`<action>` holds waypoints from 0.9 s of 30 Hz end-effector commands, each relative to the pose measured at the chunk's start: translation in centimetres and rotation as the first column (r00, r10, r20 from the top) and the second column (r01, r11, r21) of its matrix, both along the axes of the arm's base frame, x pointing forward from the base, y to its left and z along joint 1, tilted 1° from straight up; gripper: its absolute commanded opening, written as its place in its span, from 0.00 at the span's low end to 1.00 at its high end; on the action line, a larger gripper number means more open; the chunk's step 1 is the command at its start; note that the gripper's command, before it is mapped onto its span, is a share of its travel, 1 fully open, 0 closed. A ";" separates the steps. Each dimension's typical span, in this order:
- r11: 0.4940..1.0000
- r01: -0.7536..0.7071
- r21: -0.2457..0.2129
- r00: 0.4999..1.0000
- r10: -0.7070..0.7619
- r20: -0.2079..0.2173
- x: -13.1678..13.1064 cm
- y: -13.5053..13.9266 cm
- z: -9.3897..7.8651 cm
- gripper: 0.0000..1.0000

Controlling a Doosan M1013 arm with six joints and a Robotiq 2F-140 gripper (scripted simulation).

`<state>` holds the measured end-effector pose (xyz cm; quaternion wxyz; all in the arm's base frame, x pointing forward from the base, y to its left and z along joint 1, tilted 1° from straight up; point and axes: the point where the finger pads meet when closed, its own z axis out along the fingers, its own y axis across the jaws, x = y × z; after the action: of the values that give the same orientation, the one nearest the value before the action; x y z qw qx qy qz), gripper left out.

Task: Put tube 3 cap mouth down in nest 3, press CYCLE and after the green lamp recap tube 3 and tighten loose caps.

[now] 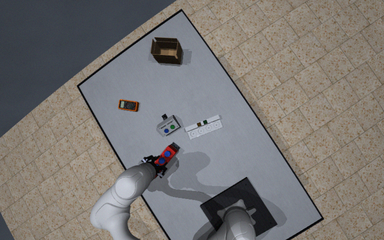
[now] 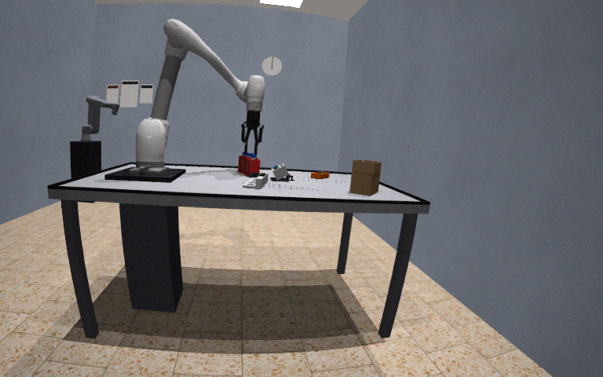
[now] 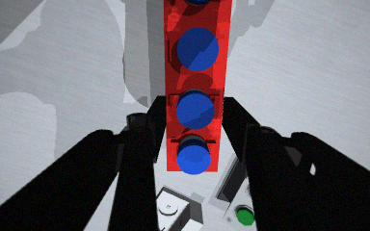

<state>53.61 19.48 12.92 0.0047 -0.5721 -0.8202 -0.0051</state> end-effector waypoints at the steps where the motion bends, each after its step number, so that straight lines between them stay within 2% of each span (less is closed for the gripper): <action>1: 1.000 0.000 -0.002 1.000 0.000 0.001 0.0 0.1 0.5 0.41; 6: 1.000 0.000 -0.002 1.000 0.000 0.001 0.0 0.1 0.5 0.41; 7: 1.000 0.000 0.000 1.000 0.000 0.001 0.0 0.1 0.3 0.30; 21: 1.000 0.000 0.000 1.000 0.000 0.001 0.0 0.1 0.3 0.30; 27: 1.000 0.000 -0.002 1.000 0.000 0.004 0.1 0.1 2.5 0.30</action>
<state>53.70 19.53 14.04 0.0042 -0.5720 -0.8202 -0.0058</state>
